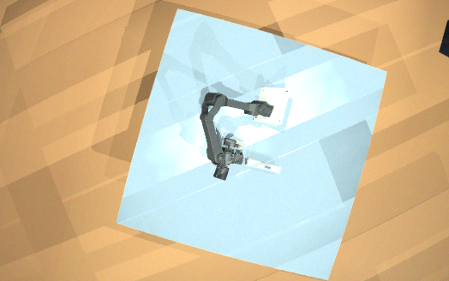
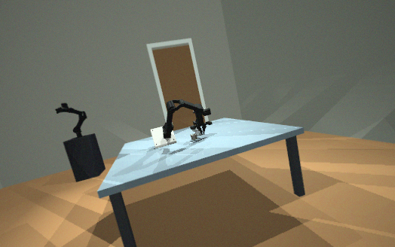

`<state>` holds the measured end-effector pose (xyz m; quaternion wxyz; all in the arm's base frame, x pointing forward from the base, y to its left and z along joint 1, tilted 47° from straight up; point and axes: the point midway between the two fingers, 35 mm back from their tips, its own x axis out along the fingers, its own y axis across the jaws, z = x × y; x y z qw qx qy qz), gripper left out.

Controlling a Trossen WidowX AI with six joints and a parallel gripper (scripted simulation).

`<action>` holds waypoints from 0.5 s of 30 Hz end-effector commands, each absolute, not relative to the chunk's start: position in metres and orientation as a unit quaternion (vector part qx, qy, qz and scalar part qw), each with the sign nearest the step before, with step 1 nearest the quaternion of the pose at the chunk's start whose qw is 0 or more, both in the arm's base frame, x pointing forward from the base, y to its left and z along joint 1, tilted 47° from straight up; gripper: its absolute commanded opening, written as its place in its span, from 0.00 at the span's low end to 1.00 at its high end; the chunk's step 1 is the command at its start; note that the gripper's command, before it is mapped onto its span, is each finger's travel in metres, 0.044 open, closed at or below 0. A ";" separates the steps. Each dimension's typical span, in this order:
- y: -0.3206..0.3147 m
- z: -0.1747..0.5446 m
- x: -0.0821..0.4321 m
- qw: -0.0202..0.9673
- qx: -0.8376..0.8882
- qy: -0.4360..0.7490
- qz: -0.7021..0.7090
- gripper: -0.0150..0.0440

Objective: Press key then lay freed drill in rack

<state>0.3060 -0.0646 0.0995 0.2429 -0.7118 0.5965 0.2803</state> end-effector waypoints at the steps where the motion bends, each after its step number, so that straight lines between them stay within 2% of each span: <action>1: -0.062 0.102 0.306 0.244 -0.713 0.596 0.277 0.25; 15: -0.057 0.103 0.304 0.244 -0.713 0.596 0.277 0.25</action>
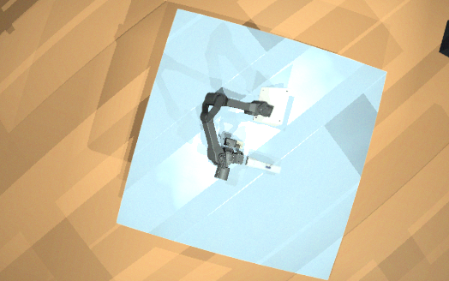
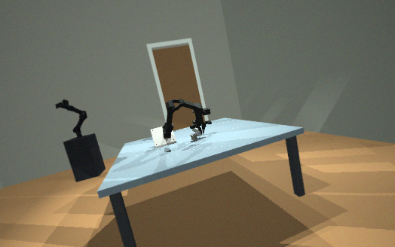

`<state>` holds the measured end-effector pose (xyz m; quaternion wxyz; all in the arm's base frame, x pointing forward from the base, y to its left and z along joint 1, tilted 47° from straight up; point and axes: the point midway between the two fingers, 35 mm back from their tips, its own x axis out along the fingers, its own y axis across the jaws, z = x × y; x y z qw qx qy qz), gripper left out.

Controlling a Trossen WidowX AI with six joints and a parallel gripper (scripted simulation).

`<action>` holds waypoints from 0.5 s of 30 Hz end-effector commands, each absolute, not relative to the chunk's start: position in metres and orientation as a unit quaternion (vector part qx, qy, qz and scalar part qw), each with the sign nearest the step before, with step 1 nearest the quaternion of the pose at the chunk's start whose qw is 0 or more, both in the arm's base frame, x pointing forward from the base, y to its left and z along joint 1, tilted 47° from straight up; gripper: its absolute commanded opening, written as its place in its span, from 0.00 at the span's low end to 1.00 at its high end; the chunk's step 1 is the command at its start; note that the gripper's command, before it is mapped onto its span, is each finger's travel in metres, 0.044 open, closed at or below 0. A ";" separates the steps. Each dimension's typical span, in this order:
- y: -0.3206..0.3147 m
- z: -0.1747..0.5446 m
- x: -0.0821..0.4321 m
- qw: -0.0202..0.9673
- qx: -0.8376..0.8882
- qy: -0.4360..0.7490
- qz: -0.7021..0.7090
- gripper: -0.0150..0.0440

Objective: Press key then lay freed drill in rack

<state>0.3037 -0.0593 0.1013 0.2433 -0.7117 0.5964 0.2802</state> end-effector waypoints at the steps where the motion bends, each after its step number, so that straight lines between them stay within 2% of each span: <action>1: -0.057 0.104 0.303 0.244 -0.713 0.596 0.277 0.25; 15: -0.052 0.106 0.302 0.244 -0.713 0.596 0.277 0.25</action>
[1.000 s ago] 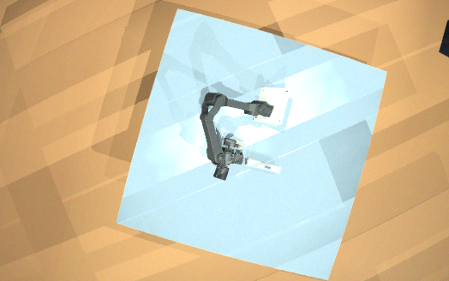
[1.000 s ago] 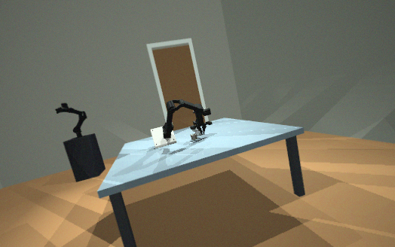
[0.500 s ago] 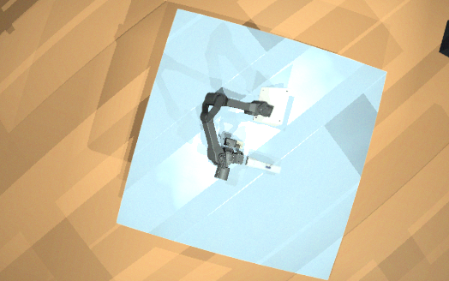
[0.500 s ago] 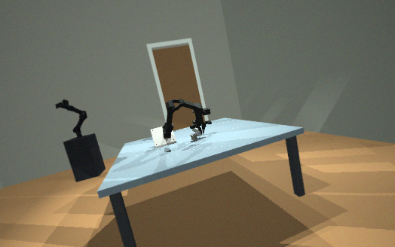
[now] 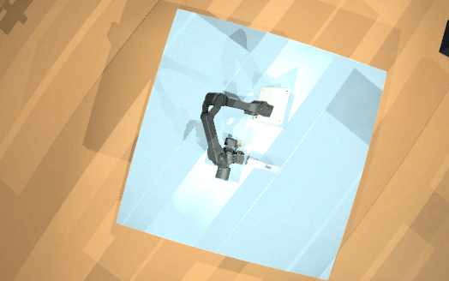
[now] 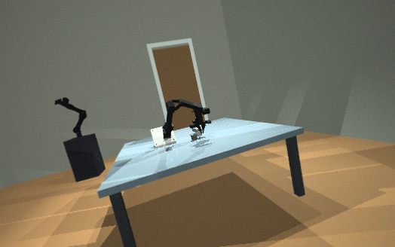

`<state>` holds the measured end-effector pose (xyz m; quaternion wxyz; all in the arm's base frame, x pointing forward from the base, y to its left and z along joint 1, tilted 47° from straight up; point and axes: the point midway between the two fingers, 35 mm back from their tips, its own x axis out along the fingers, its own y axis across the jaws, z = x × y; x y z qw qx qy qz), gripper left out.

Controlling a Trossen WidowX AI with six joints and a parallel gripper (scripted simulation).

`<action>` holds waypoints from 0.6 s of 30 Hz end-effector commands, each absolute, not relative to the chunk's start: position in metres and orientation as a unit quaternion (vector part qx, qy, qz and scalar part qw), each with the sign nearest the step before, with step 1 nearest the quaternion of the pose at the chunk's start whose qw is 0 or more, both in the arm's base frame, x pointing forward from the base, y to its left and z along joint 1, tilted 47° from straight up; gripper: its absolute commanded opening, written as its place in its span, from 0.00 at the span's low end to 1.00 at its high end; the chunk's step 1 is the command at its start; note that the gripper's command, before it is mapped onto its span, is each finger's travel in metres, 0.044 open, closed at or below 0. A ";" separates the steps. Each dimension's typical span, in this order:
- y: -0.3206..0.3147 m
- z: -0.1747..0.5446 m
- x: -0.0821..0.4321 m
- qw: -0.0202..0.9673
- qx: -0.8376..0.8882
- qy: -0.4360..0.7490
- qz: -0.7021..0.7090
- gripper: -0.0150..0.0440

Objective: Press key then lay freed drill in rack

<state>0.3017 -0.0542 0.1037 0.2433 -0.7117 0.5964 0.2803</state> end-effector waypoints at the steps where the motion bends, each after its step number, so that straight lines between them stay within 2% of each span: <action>1: -0.052 0.106 0.302 0.244 -0.713 0.596 0.277 0.25; 18: -0.047 0.109 0.300 0.244 -0.713 0.596 0.277 0.25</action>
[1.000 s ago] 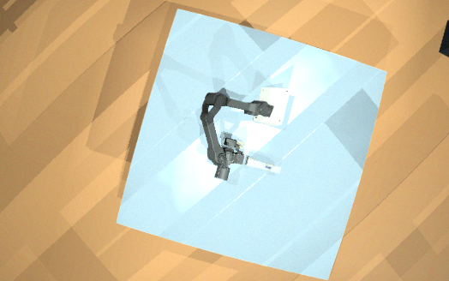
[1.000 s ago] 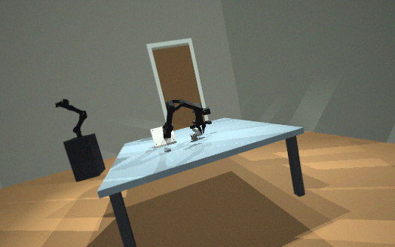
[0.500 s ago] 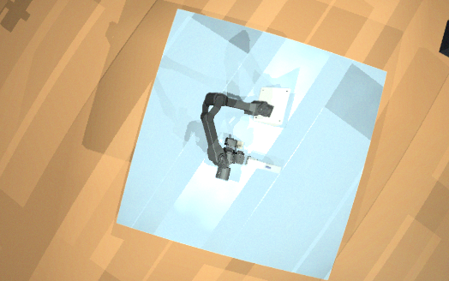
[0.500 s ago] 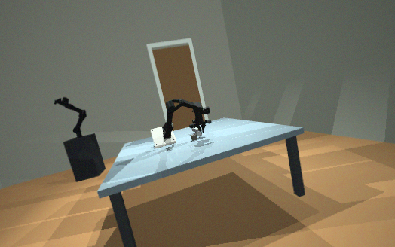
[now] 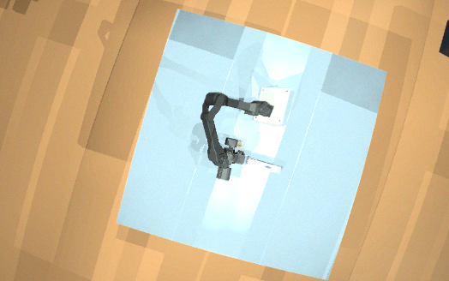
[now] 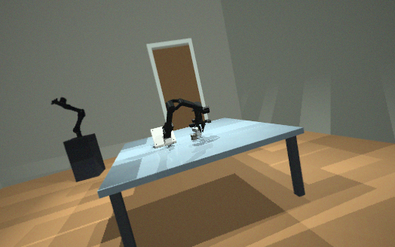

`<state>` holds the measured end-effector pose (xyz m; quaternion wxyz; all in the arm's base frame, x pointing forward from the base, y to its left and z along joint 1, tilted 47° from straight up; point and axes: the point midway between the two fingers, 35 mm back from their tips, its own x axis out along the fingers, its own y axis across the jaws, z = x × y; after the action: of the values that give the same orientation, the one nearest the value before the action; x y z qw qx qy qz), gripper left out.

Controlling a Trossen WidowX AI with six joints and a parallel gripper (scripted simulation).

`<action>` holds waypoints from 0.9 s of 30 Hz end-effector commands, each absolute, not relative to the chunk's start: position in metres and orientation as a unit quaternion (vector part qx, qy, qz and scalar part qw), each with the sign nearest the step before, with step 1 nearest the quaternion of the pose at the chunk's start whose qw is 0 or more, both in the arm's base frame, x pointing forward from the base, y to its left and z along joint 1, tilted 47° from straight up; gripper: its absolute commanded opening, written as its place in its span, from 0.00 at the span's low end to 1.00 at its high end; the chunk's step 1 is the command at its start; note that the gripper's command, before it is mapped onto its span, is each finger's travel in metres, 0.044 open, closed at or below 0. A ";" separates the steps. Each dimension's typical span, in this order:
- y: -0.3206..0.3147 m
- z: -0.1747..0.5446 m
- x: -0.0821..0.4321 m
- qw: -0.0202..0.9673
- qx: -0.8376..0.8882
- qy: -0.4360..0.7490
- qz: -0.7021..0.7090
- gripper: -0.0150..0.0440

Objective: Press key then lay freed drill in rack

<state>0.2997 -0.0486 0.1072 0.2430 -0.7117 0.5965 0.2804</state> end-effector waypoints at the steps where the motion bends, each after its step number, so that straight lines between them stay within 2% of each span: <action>1: -0.046 0.110 0.300 0.244 -0.713 0.596 0.277 0.25; 27: -0.040 0.116 0.298 0.244 -0.713 0.596 0.277 0.25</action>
<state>0.2976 -0.0415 0.1132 0.2423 -0.7119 0.5966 0.2803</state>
